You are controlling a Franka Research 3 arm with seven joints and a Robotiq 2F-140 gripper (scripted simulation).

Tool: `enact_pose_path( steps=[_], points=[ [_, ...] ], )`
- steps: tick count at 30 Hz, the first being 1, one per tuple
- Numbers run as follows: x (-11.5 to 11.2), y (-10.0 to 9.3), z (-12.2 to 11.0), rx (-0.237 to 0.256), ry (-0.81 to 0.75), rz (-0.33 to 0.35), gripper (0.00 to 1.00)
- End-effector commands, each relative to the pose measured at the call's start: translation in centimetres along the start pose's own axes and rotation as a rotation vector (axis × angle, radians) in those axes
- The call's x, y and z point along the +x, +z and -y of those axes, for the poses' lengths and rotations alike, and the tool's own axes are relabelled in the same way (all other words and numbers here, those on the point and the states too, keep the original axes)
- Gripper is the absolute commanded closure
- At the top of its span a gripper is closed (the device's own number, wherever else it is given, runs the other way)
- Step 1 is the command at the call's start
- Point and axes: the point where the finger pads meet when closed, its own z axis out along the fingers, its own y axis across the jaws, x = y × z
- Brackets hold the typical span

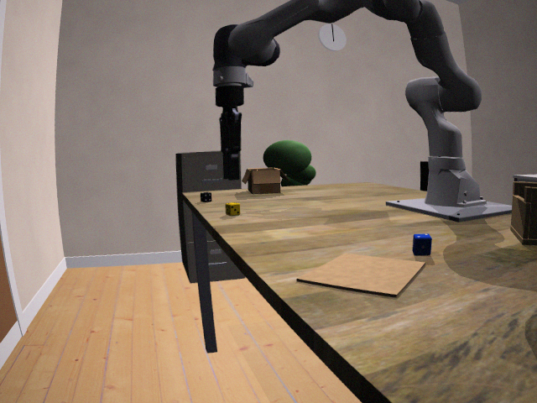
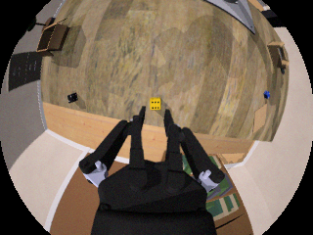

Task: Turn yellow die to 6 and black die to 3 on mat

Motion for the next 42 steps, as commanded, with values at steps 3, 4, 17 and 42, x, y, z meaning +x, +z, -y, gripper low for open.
enact_pose_path(
  steps=[3, 4, 17, 42],
  points=[
    [0.0, 0.1, 0.0, 0.001, 0.032, 0.003, 0.65],
    [0.0, 0.1, 0.0, 0.001, 0.032, 0.003, 0.65],
    [0.0, 0.1, 0.0, 0.001, 0.032, 0.003, 0.65],
    [0.0, 1.1, 0.0, -0.001, 0.031, 0.003, 0.65]
  ],
)
